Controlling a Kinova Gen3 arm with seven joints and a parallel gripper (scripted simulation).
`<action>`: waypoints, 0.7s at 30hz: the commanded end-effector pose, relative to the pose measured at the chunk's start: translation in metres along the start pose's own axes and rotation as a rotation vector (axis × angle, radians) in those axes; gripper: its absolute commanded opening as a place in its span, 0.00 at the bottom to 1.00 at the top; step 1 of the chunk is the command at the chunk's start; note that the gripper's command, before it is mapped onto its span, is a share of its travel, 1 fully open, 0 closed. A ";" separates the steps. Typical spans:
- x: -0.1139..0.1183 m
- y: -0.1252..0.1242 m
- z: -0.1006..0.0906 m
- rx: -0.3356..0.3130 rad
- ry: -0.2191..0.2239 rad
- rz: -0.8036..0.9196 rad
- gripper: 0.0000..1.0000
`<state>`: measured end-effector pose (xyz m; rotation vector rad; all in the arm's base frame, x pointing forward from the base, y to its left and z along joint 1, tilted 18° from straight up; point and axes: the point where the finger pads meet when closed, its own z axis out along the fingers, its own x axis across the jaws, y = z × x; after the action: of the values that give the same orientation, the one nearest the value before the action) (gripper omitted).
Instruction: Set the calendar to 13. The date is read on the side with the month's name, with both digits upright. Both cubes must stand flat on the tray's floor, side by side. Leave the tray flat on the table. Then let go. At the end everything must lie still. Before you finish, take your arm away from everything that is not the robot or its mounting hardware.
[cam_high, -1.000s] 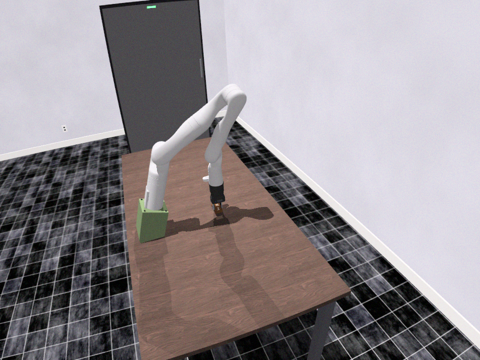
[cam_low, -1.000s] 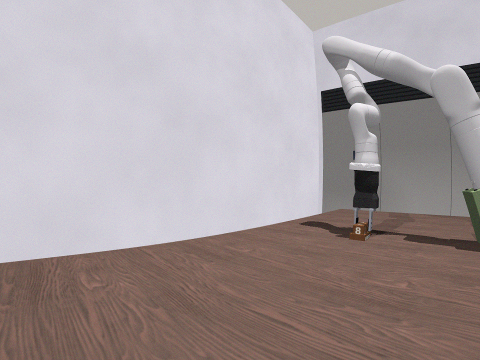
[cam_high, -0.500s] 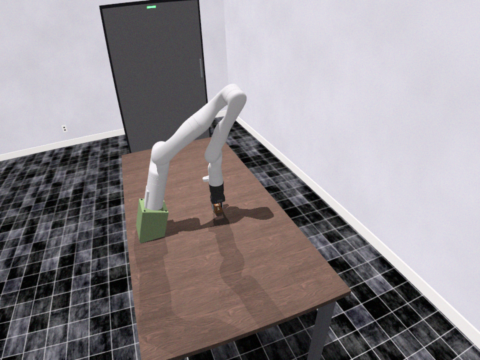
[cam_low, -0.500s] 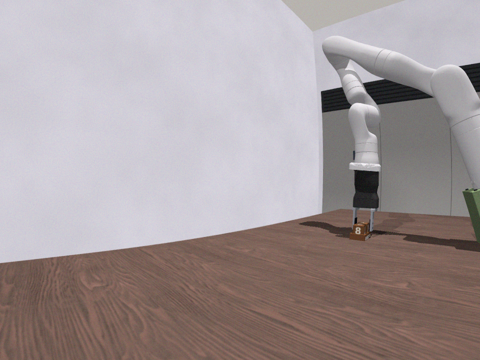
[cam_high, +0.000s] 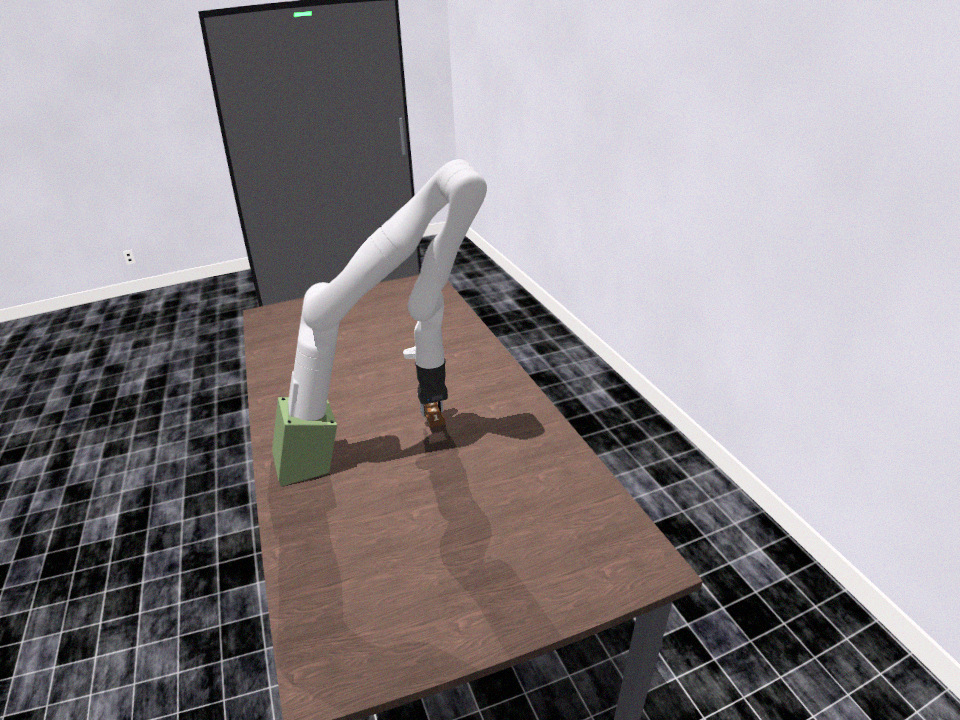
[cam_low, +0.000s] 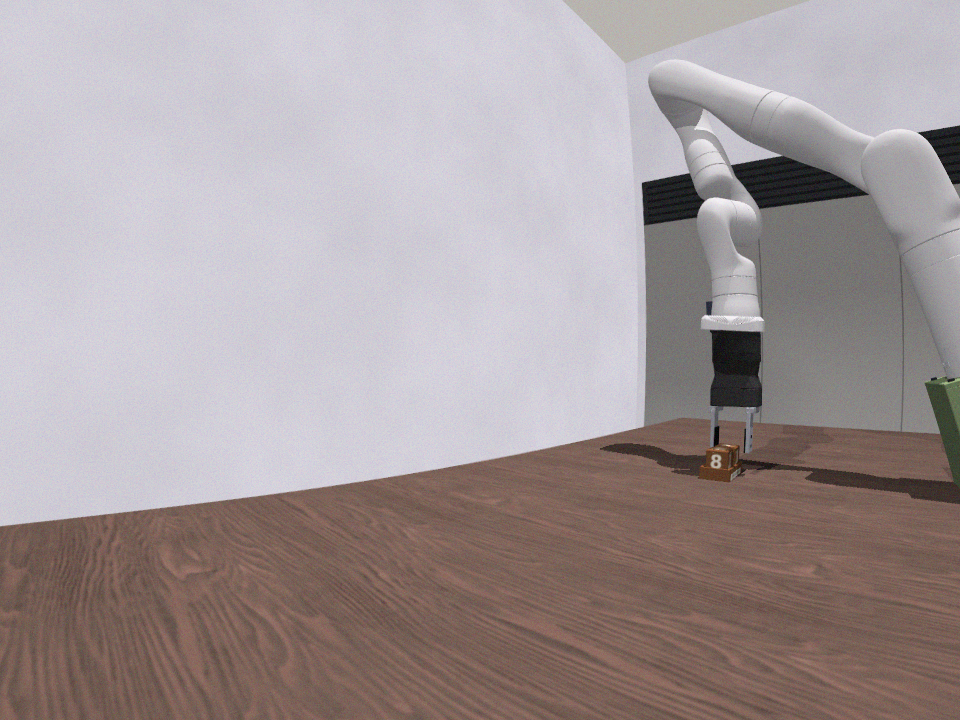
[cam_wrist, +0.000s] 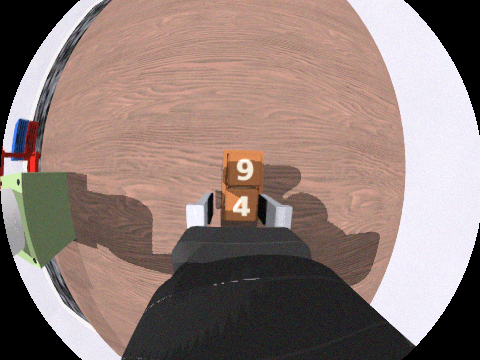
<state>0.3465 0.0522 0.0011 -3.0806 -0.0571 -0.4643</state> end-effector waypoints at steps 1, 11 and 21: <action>0.007 0.000 -0.011 -0.004 0.021 -0.006 0.90; 0.007 0.000 -0.049 -0.004 0.021 -0.006 0.90; 0.006 0.000 -0.070 -0.004 0.021 -0.006 0.90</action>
<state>0.3290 0.0439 0.0613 -3.0770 -0.0302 -0.4802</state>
